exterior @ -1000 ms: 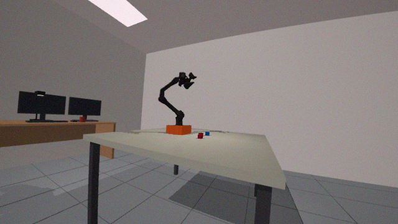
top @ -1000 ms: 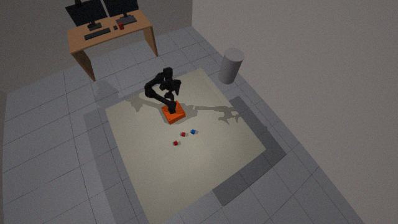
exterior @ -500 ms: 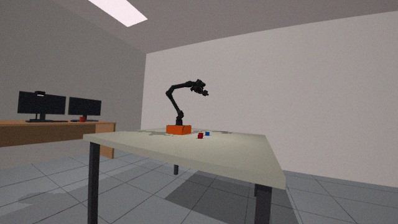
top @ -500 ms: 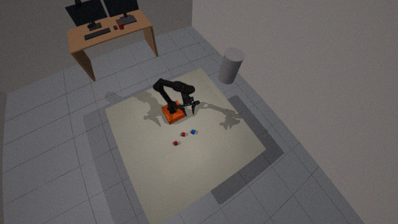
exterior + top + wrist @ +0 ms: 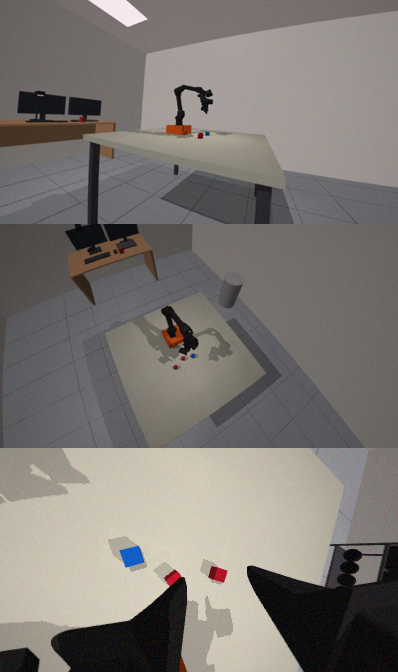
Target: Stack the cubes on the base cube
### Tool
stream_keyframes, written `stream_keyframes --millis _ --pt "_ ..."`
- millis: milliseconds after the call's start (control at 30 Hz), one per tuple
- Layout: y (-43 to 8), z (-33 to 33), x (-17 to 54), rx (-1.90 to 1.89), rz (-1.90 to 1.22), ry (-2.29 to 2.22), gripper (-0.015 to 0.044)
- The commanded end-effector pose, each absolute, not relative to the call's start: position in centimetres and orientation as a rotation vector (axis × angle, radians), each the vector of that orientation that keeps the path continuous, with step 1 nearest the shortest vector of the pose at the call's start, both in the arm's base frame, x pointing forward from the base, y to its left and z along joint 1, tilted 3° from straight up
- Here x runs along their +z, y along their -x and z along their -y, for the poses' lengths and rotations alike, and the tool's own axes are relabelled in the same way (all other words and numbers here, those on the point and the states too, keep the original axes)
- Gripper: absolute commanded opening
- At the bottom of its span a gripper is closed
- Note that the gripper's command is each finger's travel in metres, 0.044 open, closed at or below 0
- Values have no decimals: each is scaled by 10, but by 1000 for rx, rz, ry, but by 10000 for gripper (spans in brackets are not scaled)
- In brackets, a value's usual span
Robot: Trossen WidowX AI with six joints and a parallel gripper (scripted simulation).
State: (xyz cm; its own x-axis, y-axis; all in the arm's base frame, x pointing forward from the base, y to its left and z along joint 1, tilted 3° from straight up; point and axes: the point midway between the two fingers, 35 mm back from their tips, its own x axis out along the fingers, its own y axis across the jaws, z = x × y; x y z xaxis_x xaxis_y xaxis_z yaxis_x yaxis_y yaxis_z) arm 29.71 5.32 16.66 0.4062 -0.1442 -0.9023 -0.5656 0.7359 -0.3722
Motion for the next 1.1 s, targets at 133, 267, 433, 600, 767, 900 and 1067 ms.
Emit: stream_keyframes --millis 133,267,433,600,767,900,1067 --pt "-278 -26 88 715 -1389 821 265" --pt "-269 -19 67 861 -1427 808 265" --pt "-269 -19 67 861 -1427 808 265" --pt "-270 -19 41 861 -1427 808 265" --pt "-266 -20 5 861 -1427 808 265" --pt "-266 -20 2 861 -1427 808 265" --pt "-266 -20 -10 861 -1427 808 265"
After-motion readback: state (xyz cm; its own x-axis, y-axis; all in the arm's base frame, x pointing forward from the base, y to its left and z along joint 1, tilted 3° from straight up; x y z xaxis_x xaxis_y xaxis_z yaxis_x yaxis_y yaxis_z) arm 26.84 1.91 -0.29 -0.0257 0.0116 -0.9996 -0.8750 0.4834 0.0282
